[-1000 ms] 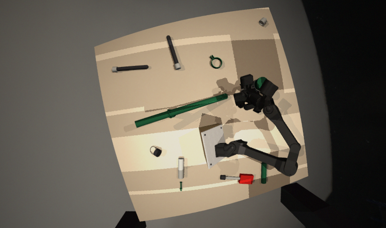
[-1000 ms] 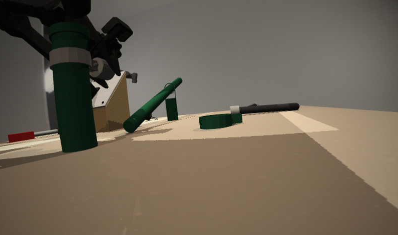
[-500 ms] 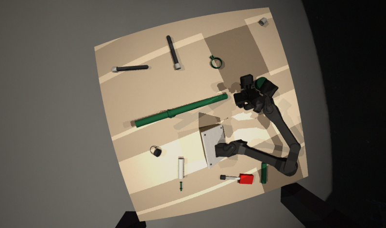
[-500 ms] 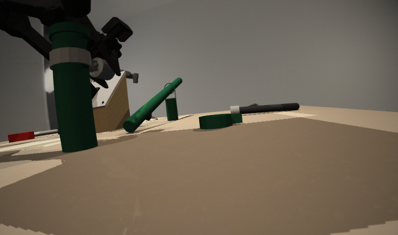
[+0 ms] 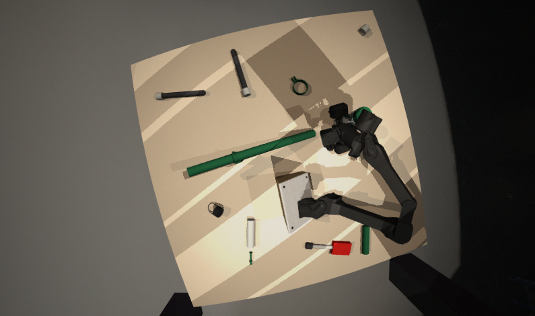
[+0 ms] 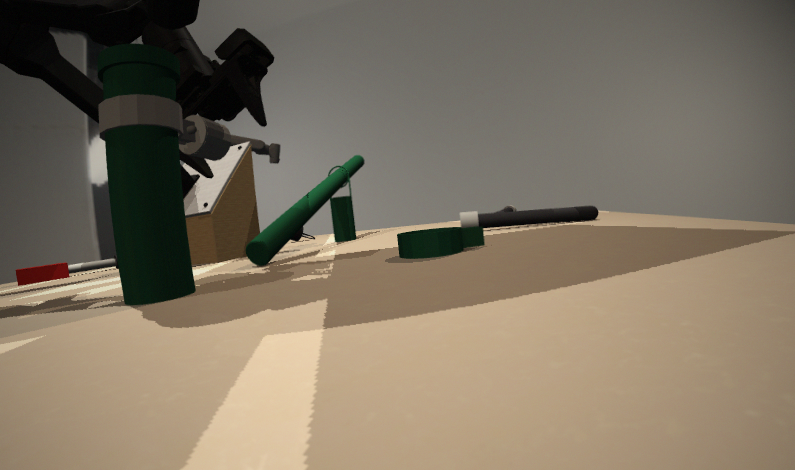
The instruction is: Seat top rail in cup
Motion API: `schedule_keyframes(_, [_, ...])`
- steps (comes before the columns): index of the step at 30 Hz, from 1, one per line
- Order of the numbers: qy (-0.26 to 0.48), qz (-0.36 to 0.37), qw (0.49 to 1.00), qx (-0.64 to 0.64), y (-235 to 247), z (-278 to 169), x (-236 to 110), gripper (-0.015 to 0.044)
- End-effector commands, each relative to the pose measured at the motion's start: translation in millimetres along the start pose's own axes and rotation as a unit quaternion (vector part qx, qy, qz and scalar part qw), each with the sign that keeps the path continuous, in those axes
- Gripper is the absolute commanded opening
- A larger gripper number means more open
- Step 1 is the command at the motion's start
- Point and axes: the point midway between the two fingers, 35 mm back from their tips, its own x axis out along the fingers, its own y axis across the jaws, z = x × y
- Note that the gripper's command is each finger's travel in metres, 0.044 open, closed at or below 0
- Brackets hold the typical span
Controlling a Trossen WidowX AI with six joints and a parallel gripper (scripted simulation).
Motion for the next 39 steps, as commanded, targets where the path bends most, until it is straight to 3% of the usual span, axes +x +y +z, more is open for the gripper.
schedule_keyframes(1, [0.002, 0.000, 1.000, 0.002, -5.0, 8.3, -8.2, 0.0440])
schedule_keyframes(11, [0.001, 0.000, 1.000, 0.005, -9.8, 21.9, -17.8, 0.0440])
schedule_keyframes(18, [-0.011, 0.026, 0.979, 0.200, -19.7, 55.7, -30.0, 0.0440])
schedule_keyframes(29, [0.023, 0.038, 0.861, 0.506, -30.9, 104.5, -60.9, 0.0440])
schedule_keyframes(39, [0.046, 0.008, 0.770, 0.636, -36.1, 127.8, -83.5, 0.0440])
